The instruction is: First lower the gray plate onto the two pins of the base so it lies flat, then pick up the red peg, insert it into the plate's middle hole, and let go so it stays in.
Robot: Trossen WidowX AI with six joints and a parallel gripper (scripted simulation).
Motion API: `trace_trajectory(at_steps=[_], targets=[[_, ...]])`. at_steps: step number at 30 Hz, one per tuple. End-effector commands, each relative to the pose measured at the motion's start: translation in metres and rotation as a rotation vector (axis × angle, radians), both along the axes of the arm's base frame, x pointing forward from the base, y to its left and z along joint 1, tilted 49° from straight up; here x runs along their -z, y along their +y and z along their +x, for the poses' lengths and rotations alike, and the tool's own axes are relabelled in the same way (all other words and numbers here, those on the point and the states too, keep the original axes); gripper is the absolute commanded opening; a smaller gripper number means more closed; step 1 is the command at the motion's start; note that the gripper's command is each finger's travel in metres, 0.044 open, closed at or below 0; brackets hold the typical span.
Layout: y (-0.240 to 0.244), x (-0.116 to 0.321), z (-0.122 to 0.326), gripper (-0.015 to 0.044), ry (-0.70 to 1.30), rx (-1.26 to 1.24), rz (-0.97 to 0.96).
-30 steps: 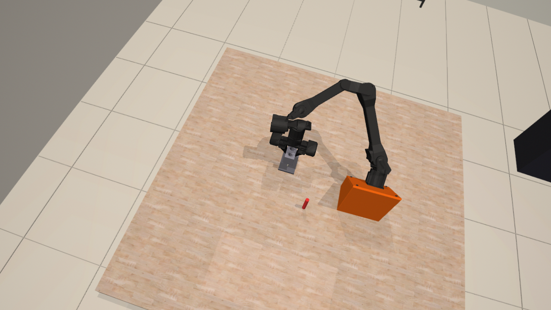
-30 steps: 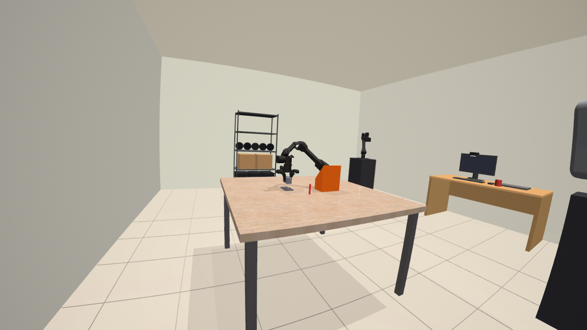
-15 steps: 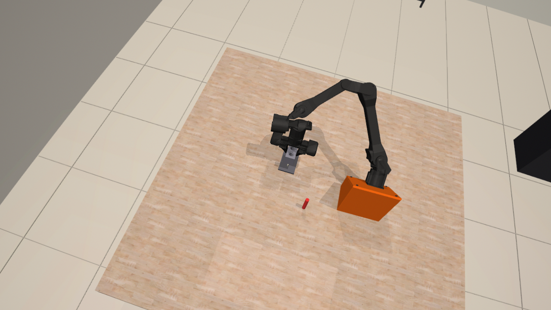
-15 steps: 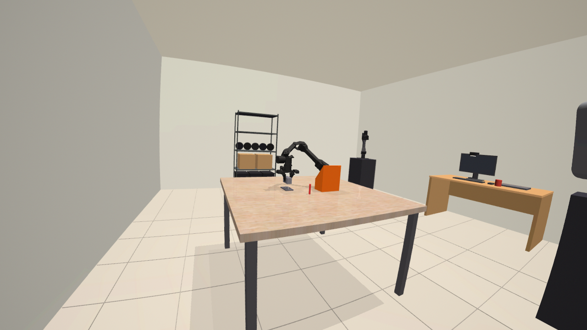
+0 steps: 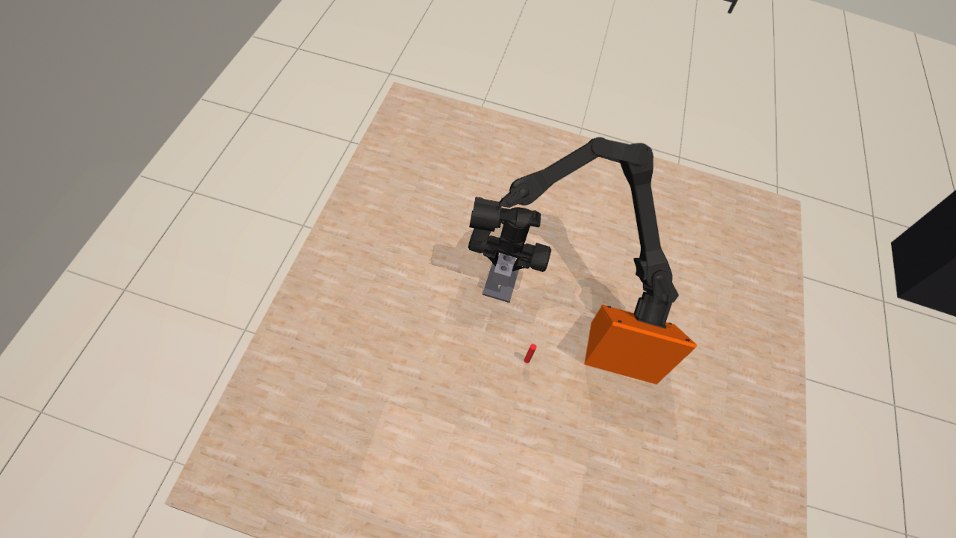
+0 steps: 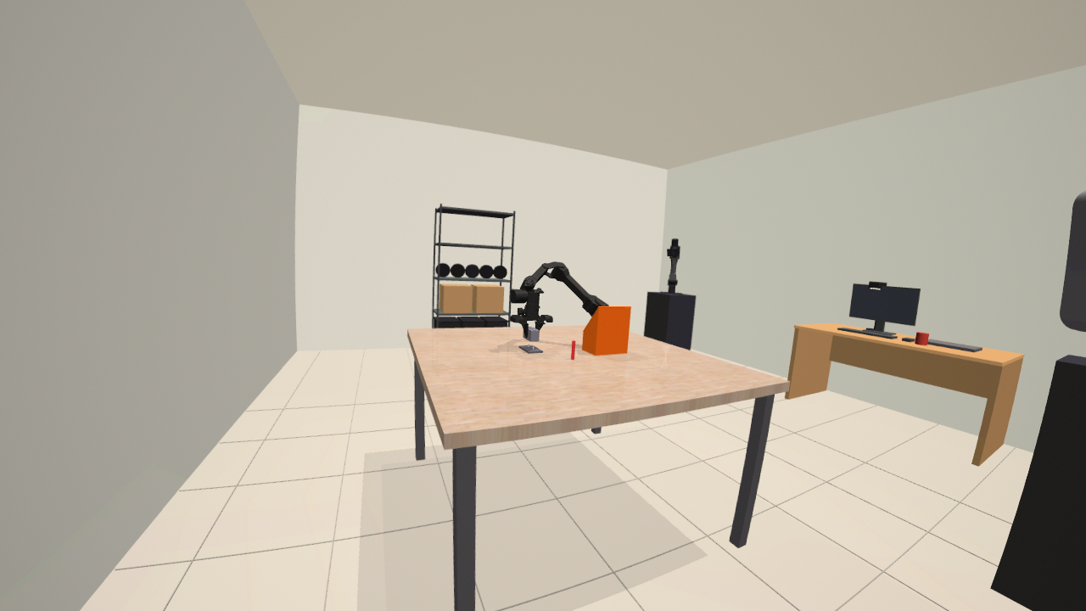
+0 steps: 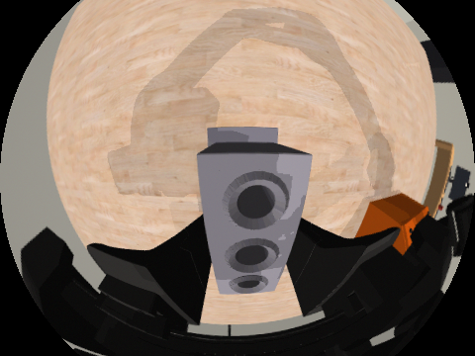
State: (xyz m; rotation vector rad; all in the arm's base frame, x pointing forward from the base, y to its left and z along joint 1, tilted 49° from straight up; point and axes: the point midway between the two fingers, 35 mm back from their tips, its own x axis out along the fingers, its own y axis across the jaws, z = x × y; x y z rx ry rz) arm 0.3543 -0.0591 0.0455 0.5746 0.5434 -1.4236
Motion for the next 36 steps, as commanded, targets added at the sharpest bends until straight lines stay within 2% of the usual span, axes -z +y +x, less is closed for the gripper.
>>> trace_trajectory(at_steps=[1,30,36], targets=[[-0.008,0.006,0.000,0.0000,0.007,-0.001,-0.007],[-0.024,0.020,0.002,0.0000,0.001,0.003,-0.002],[-0.024,0.020,0.002,0.0157,0.001,0.003,-0.002]])
